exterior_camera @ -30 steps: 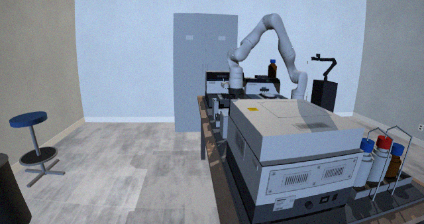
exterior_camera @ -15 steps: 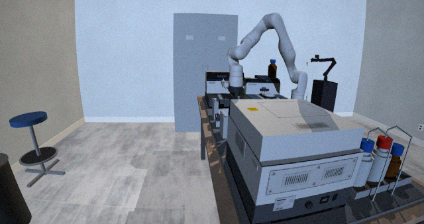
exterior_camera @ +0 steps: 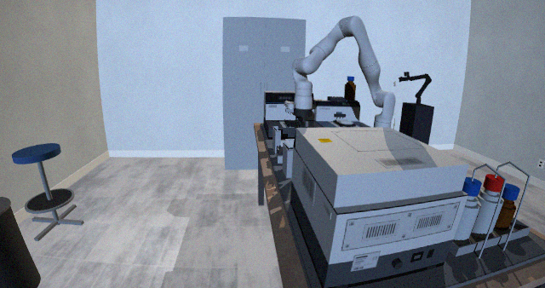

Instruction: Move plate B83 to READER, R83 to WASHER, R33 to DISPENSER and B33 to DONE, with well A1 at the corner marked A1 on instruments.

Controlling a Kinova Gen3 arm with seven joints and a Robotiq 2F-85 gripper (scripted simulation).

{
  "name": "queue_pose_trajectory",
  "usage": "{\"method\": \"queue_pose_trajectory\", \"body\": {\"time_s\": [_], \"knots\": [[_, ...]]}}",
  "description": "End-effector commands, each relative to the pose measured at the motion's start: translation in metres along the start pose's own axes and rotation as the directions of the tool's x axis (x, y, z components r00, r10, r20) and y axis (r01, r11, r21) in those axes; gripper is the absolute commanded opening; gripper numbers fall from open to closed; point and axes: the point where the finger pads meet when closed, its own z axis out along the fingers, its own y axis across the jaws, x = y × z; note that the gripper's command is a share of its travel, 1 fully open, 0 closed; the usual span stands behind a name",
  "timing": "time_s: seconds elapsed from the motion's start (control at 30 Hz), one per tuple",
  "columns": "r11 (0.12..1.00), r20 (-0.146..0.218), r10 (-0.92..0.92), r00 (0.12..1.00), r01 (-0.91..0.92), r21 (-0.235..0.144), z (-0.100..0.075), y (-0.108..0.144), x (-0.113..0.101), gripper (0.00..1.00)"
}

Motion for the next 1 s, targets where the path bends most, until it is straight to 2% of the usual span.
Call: {"method": "queue_pose_trajectory", "body": {"time_s": [0.0,0.97], "knots": [[1.0,-0.002,0.0,1.0,0.0,0.001,-0.002,0.0,0.0,0.94],[1.0,-0.002,0.0,1.0,0.0,0.001,-0.032,0.0,0.0,0.94]]}}
